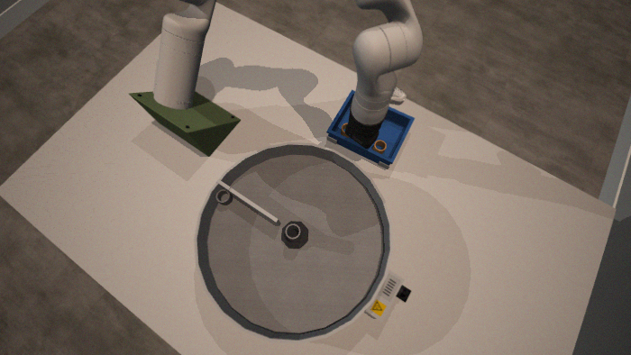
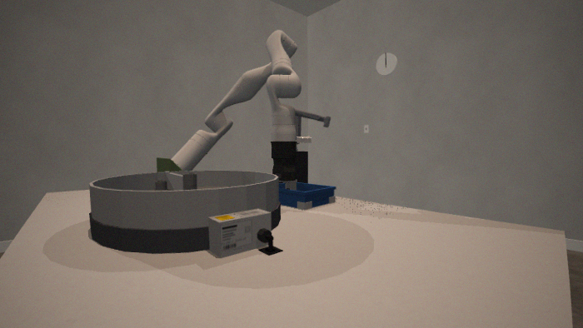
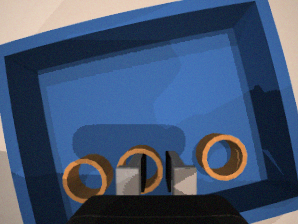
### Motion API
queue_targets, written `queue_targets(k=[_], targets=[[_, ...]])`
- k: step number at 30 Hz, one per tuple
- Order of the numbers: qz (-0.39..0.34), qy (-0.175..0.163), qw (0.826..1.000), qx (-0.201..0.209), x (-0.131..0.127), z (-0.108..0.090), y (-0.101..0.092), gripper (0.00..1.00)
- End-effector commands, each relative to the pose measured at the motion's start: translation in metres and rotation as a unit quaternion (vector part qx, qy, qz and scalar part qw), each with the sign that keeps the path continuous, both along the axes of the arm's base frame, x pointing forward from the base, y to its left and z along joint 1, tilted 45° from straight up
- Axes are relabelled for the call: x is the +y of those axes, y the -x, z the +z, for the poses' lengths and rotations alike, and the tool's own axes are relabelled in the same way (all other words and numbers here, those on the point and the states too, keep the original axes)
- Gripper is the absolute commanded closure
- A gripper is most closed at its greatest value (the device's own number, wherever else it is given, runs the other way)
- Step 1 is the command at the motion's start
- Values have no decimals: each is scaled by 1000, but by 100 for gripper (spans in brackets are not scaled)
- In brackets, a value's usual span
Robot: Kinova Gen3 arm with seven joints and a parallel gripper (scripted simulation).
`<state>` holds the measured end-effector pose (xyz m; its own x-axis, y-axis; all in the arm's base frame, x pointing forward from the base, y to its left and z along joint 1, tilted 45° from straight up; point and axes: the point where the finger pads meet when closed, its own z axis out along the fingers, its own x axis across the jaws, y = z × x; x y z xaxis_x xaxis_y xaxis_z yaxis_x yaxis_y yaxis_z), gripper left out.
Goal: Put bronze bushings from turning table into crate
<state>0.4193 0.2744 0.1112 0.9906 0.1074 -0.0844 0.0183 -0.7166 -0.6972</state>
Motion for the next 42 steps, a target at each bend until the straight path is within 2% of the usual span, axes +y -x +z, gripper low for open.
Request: queue_targets(k=[1,42], targets=[[-1,0,1000,-1,-1,0,-1,58],[-1,0,1000,-1,-5,4,-2,58]])
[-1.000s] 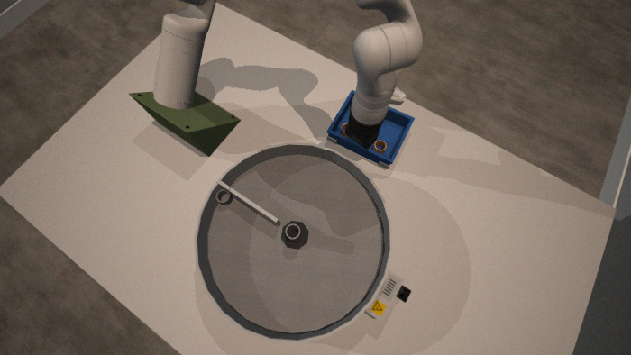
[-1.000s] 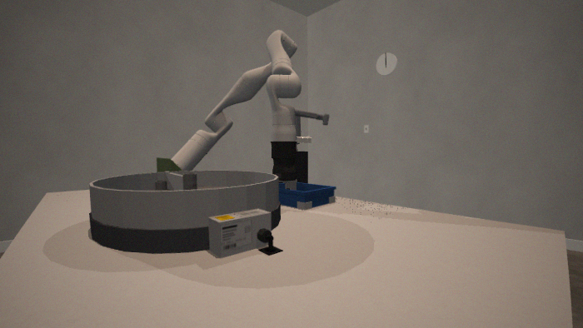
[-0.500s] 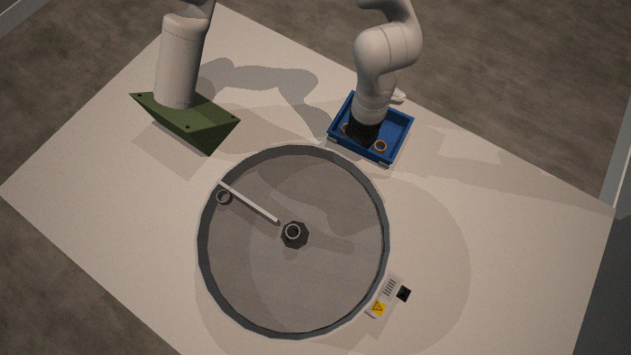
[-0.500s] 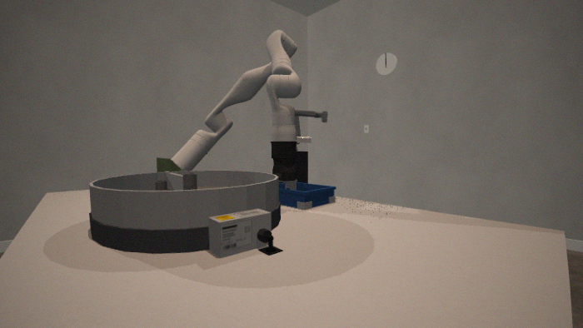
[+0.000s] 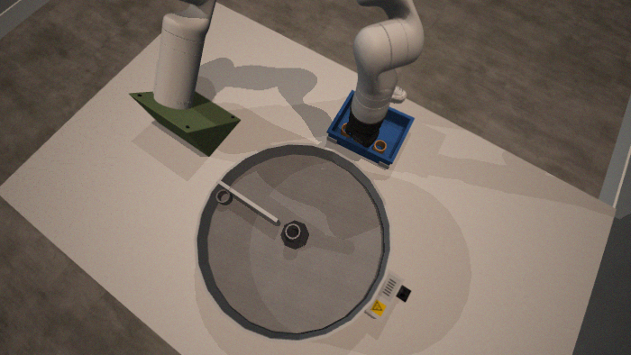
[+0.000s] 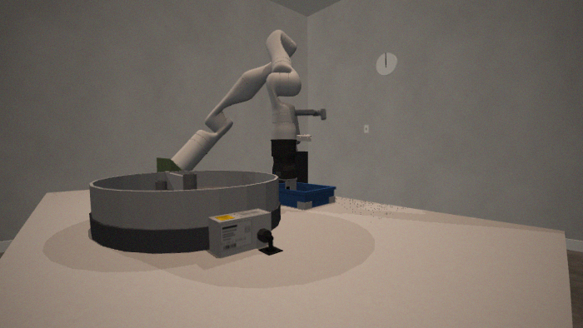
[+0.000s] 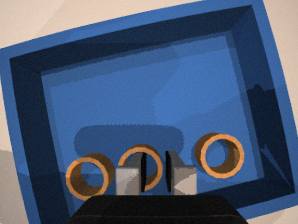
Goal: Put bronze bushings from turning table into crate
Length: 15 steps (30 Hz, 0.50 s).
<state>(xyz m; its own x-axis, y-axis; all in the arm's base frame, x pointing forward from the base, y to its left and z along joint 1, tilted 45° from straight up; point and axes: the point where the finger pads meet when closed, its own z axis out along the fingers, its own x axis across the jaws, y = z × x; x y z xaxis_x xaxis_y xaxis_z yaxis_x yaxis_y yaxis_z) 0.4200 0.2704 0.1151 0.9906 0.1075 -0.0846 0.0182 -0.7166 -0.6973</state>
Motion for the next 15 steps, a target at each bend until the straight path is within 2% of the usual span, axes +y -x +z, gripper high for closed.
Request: queue_targets(k=[1,15], targets=[[-1,0,1000,-1,-1,0,-1,58],[-1,0,1000,-1,-5,4,-2,58]])
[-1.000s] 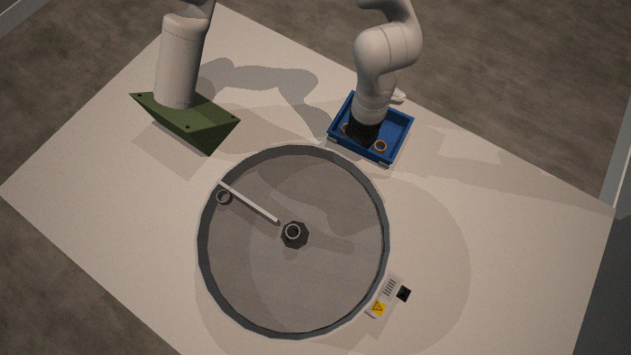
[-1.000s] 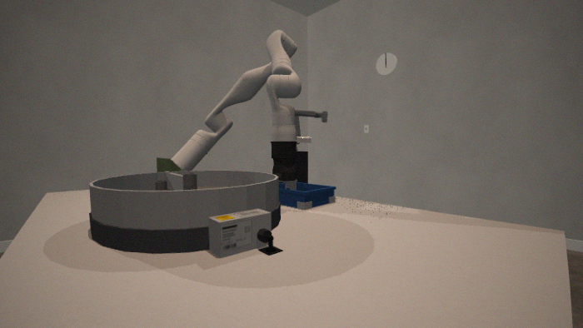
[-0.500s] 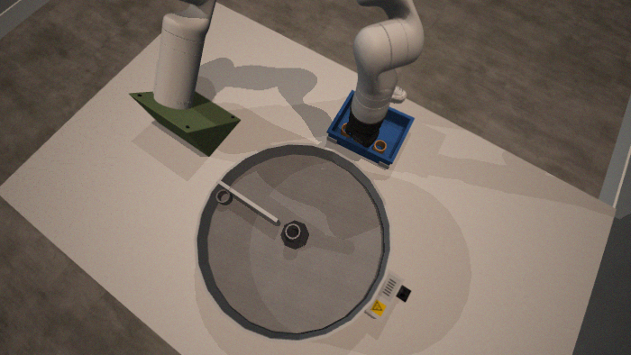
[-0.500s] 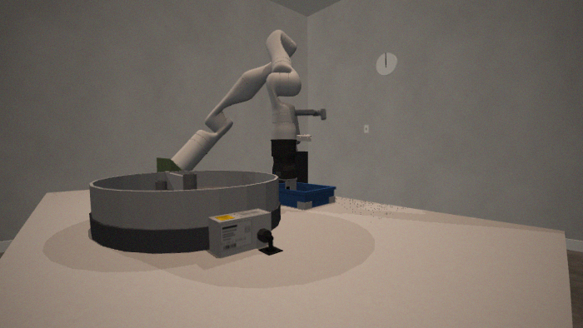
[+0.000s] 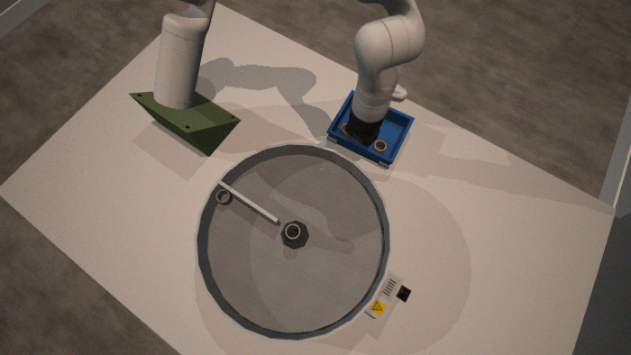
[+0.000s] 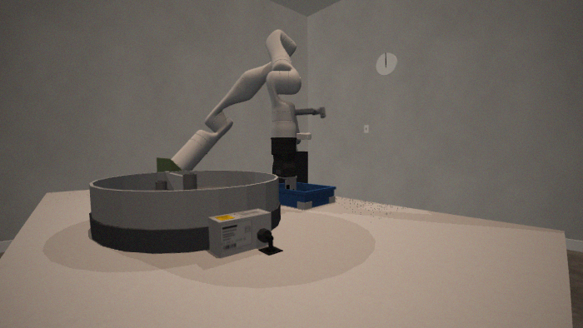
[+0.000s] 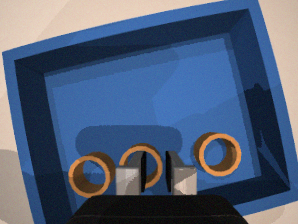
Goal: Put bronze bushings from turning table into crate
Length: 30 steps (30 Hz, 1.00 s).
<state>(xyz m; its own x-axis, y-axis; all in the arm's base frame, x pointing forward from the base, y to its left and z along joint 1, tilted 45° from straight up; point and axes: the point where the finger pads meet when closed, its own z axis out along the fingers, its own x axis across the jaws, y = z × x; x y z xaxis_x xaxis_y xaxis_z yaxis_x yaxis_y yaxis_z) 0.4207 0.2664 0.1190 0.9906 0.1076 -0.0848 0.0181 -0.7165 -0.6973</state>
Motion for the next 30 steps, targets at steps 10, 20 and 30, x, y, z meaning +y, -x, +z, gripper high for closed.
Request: queue_targets(k=[10,20,30], targets=[[-1,0,1000,-1,-5,5,-2,58],[-1,0,1000,-1,-5,5,-2,58],[-1,0,1000,-1,-9,8,-2,58]])
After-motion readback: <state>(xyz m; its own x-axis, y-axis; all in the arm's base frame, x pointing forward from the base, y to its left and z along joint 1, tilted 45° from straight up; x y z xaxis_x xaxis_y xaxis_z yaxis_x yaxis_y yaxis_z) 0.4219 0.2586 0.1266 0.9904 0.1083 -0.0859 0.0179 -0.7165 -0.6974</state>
